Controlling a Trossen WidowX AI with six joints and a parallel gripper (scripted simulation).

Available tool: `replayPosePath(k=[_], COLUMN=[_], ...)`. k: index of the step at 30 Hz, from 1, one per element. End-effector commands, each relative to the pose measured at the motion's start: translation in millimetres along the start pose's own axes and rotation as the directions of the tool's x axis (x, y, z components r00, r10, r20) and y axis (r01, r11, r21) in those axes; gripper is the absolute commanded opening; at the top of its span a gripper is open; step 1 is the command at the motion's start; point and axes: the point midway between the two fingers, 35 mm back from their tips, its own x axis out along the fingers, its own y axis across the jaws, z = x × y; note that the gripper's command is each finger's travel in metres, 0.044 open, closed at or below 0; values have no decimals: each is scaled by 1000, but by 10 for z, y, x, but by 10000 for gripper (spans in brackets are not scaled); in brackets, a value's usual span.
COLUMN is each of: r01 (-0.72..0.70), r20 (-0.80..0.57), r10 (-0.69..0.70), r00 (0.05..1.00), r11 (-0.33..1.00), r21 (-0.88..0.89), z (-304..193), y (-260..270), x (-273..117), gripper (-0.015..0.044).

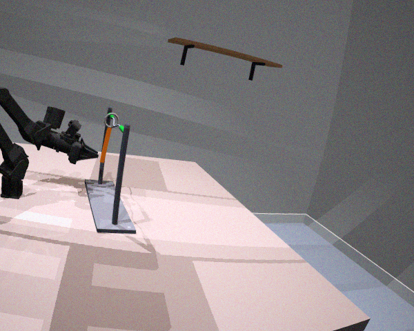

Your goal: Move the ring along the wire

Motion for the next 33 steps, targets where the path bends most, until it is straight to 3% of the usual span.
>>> replayPosePath(k=[1, 14, 25, 33], r01=[4, 4, 0, 0], r20=[-3, -3, 2, 2], r10=[-4, -4, 0, 0], r00=[1000, 1000, 1000, 1000], r11=[1000, 1000, 1000, 1000], r21=[1, 1, -2, -2], z=[-16, -16, -11, -11], y=[-10, -10, -32, -32], x=[-6, -6, -460, -460], gripper=[160, 160, 440, 440])
